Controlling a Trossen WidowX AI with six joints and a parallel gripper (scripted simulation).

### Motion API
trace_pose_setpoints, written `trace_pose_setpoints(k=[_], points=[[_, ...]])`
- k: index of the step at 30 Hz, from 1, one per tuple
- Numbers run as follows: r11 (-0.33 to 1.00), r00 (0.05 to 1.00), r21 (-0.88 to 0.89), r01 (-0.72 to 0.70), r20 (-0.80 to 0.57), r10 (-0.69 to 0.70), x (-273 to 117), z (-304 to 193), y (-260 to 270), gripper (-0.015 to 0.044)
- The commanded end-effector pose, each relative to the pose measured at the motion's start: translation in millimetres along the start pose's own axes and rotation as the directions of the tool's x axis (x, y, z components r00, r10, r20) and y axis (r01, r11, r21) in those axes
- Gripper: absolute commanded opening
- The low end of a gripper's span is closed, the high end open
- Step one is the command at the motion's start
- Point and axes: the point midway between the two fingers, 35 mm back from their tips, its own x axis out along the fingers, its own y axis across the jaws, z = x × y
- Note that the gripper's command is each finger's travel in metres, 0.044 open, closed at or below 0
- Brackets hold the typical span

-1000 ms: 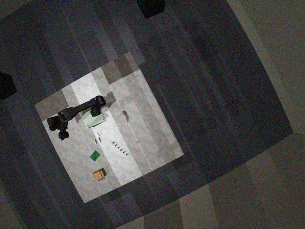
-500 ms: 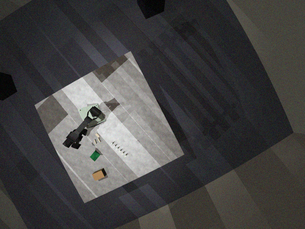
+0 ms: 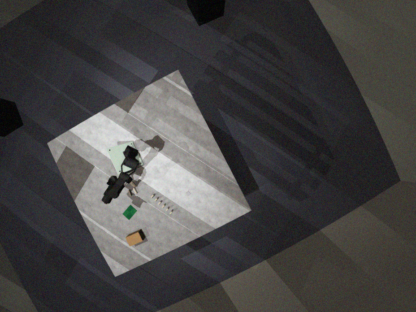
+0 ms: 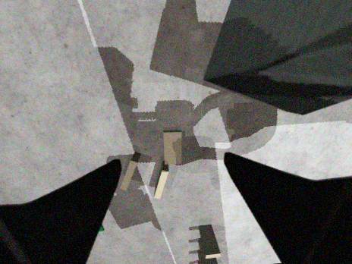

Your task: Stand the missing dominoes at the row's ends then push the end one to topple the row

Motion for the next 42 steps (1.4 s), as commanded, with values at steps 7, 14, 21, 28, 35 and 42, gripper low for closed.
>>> trace_pose_setpoints(k=[7,14,21,28,35,42], points=[[1.0,1.0,0.015,0.014,-0.002,-0.014,55.5,-4.0,-1.7,0.044],[1.0,1.0,0.015,0.016,-0.002,-0.016,69.6,-5.9,-3.3,0.044],[1.0,1.0,0.015,0.016,-0.003,-0.016,81.1,-6.3,-3.6,0.044],[1.0,1.0,0.015,0.017,-0.003,-0.017,83.6,-6.3,-3.7,0.044],[1.0,1.0,0.015,0.017,-0.003,-0.017,83.6,-6.3,-3.7,0.0282],[1.0,1.0,0.015,0.017,-0.003,-0.017,83.6,-6.3,-3.7,0.0107]])
